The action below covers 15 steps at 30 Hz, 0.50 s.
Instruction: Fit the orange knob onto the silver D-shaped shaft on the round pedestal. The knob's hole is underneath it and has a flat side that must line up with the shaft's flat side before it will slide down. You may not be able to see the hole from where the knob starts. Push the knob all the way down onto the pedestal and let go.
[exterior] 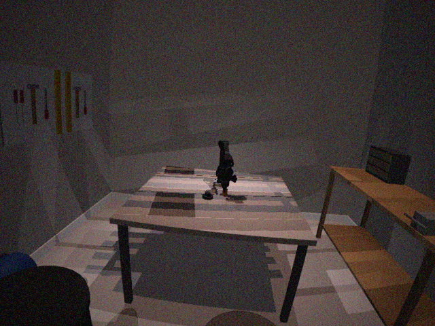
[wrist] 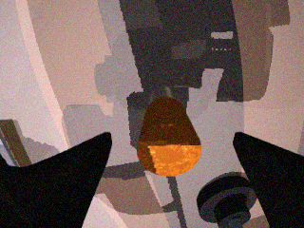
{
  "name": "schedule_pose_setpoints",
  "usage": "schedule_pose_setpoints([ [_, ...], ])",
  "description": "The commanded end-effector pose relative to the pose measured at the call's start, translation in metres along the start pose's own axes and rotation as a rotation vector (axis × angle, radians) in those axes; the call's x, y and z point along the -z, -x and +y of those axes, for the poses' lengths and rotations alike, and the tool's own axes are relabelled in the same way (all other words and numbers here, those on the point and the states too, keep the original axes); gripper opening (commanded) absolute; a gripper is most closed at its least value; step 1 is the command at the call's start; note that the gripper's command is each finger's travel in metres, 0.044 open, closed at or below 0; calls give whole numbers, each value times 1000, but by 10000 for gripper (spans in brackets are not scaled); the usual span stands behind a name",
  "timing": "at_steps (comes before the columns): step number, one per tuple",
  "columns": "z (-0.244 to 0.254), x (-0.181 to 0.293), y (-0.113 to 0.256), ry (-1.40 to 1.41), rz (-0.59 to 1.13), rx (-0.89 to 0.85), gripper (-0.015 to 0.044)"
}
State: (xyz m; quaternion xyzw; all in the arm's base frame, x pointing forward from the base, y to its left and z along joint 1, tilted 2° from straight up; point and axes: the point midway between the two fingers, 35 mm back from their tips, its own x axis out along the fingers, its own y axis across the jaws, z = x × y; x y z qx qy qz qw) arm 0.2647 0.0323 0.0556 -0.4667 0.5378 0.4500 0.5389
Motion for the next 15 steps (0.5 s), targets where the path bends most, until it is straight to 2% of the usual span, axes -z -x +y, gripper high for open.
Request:
schedule_pose_setpoints([
  [1, 1, 1, -8, 5, 5, -6, 440],
  [15, 3, 2, -30, 5, 5, -6, 440],
])
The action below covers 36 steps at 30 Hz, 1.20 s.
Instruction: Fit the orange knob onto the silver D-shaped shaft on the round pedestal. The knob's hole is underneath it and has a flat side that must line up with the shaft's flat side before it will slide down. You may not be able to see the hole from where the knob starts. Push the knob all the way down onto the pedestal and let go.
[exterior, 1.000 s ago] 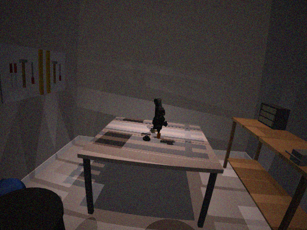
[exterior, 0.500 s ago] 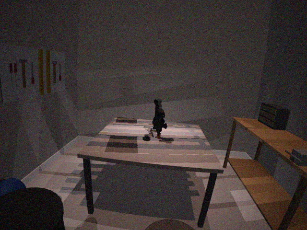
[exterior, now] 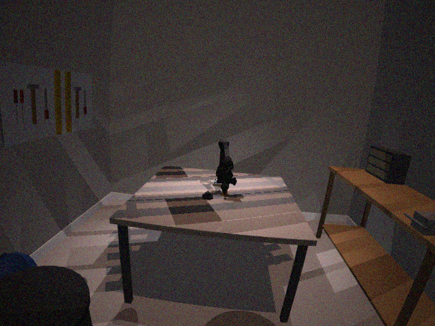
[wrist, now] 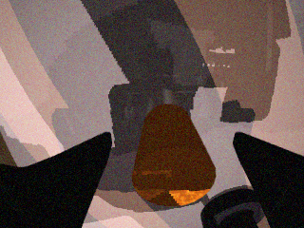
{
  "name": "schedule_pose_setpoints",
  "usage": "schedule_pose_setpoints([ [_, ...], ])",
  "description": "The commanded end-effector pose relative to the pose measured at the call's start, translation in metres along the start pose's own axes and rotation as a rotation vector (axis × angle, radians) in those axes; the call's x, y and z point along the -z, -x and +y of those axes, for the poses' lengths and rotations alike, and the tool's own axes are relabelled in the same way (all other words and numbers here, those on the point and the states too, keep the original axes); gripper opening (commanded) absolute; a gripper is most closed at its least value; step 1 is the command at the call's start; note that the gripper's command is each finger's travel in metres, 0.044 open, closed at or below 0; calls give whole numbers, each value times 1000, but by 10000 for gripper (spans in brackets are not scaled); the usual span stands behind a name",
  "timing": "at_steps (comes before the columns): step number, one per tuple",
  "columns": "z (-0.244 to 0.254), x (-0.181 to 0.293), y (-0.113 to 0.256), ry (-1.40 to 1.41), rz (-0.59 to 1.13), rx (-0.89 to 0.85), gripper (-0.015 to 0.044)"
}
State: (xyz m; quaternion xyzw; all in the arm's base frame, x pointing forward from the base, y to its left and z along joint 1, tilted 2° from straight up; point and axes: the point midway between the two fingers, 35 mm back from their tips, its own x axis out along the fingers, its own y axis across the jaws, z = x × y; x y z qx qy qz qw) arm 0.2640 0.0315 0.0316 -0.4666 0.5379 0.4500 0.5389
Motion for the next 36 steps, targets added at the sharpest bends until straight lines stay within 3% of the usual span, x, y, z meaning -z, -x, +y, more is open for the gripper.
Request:
schedule_pose_setpoints([
  [1, 2, 1, -8, 6, 5, -6, 440],
  [7, 3, 1, -14, 6, 5, -6, 440],
  [17, 3, 1, -14, 6, 5, -6, 177],
  [23, 3, 1, -14, 6, 5, -6, 138],
  [28, -1, 0, -3, 6, 5, -6, 6],
  [36, -10, -2, 38, 6, 5, -5, 0],
])
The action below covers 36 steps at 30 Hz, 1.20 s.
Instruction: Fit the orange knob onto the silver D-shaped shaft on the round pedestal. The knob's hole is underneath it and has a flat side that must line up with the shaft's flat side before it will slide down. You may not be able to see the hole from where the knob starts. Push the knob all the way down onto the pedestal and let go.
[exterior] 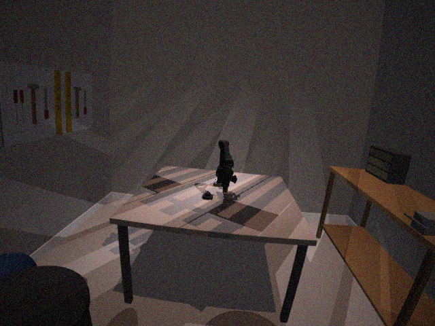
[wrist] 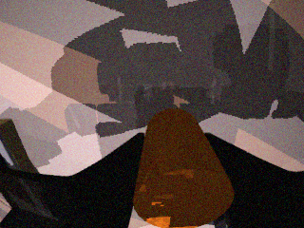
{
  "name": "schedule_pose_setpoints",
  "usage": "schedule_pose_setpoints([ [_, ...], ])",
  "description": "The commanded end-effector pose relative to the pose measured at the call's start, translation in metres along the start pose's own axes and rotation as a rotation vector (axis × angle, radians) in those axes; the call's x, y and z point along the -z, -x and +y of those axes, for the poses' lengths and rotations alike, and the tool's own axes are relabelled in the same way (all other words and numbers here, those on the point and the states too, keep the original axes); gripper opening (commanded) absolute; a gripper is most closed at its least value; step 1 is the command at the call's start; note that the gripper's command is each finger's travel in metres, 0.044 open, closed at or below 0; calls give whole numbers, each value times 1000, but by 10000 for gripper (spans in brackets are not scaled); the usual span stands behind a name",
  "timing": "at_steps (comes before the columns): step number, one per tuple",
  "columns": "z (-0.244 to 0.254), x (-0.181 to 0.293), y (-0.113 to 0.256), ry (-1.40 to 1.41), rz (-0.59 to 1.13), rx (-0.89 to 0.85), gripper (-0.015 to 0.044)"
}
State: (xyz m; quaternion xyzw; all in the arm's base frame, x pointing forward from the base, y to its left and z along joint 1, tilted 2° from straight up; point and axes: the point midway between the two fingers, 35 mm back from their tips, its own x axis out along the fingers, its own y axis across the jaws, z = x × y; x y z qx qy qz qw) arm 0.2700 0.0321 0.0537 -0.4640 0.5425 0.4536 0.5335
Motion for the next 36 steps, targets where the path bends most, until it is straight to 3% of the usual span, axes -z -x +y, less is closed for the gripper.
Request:
schedule_pose_setpoints([
  [1, -4, 0, 21, 4, 0, 11, 0],
  [16, 1, 2, 100, 4, 0, 10, 0],
  [21, 2, 2, 103, 4, -1, 17, 0],
  [36, 8, -13, 127, 3, -1, 300, 0],
])
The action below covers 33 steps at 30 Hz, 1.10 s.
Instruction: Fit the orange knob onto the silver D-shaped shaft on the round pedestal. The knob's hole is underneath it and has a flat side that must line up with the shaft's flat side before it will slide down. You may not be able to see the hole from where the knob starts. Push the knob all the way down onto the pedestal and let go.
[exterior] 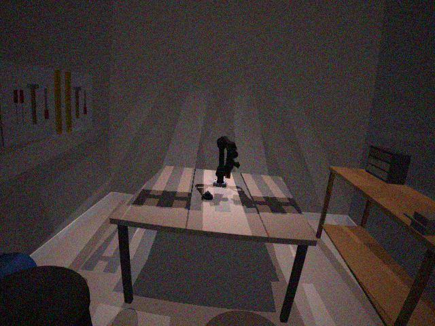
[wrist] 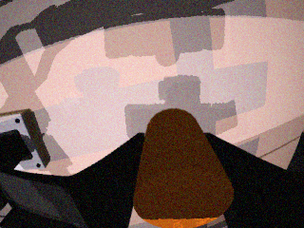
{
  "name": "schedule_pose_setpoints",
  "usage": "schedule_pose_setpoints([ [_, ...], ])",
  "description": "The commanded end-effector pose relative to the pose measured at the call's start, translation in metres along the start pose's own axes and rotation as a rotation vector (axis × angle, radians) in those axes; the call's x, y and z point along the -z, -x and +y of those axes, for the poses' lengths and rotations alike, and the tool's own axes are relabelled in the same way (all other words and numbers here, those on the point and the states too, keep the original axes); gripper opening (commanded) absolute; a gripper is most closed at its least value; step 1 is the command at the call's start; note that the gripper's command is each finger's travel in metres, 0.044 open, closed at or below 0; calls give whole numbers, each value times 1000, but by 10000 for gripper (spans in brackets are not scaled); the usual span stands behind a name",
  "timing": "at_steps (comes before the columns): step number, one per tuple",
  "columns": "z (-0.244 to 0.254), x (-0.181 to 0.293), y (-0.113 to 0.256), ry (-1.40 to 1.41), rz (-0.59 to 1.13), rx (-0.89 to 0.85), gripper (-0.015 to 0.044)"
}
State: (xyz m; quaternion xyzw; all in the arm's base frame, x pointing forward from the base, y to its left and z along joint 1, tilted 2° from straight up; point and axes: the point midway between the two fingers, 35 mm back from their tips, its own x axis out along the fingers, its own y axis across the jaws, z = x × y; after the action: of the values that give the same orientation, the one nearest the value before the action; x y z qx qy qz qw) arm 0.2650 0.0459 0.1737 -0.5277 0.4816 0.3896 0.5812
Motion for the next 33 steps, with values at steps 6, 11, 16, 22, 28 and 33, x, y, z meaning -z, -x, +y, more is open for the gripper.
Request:
schedule_pose_setpoints([
  [6, 0, -9, 20, -7, -1, 191, 0],
  [11, 0, -14, 30, -7, 0, 296, 0],
  [16, 0, -19, 41, -7, 0, 404, 0],
  [22, 0, -25, 54, -7, -1, 536, 0],
  [28, 0, -31, 67, -8, -1, 667, 0],
  [33, 0, -34, 72, -11, -3, 719, 0],
])
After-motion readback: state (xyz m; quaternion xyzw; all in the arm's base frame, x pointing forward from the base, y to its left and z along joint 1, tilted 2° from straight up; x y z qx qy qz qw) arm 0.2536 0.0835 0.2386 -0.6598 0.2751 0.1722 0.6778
